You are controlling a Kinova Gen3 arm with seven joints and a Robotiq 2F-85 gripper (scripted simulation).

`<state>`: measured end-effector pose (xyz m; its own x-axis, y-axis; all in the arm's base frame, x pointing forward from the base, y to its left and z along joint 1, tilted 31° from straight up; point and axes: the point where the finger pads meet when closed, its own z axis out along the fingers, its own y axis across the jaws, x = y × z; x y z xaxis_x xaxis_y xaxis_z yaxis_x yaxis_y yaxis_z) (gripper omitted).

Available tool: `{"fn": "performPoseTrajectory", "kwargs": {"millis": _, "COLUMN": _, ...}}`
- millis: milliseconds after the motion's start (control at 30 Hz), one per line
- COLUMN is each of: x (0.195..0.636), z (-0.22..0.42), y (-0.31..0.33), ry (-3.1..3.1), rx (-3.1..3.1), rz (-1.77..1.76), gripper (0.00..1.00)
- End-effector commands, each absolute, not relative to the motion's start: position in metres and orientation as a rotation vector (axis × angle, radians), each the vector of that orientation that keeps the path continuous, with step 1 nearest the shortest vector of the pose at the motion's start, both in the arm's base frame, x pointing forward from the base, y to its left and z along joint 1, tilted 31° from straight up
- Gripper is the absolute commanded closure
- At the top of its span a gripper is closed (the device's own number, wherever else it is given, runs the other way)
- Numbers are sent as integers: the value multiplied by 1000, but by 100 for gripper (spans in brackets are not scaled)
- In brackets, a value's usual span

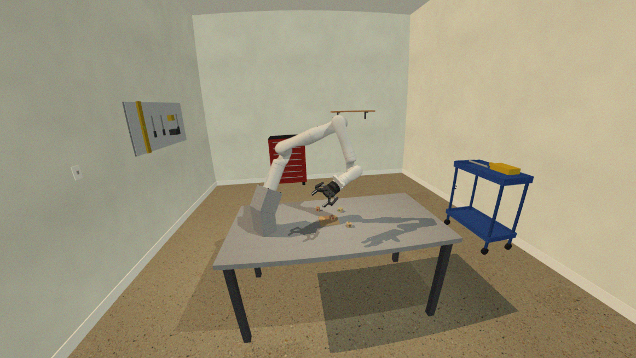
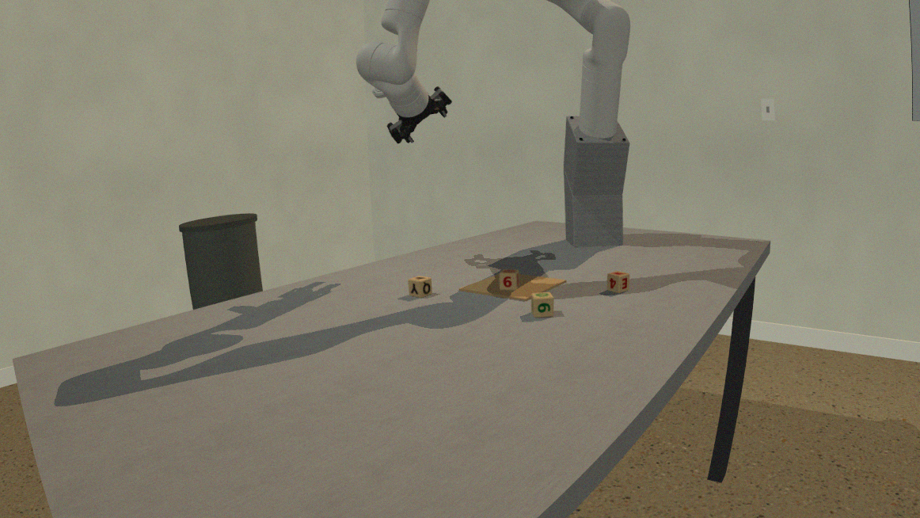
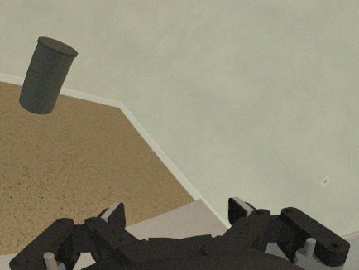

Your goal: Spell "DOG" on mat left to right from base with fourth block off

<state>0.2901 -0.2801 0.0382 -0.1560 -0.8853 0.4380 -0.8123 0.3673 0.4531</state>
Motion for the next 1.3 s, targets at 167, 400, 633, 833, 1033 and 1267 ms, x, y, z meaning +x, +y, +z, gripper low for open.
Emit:
{"fn": "performPoseTrajectory", "kwargs": {"millis": 167, "x": 299, "z": 43, "y": -272, "ry": -2032, "rx": 1434, "rz": -113, "gripper": 0}}
{"fn": "performPoseTrajectory", "kwargs": {"millis": 400, "x": 304, "z": 46, "y": -266, "ry": -2063, "rx": 1408, "rz": -96, "gripper": 0}}
{"fn": "performPoseTrajectory", "kwargs": {"millis": 633, "x": 304, "z": 46, "y": -266, "ry": -2063, "rx": 1408, "rz": -96, "gripper": 0}}
{"fn": "performPoseTrajectory", "kwargs": {"millis": 833, "x": 308, "z": 49, "y": -261, "ry": -2094, "rx": 1382, "rz": -79, "gripper": 0}}
{"fn": "performPoseTrajectory", "kwargs": {"millis": 1033, "x": 313, "z": 52, "y": -256, "ry": -2126, "rx": 1354, "rz": -62, "gripper": 0}}
{"fn": "performPoseTrajectory", "kwargs": {"millis": 1267, "x": 313, "z": 52, "y": -256, "ry": -2126, "rx": 1354, "rz": -62, "gripper": 0}}
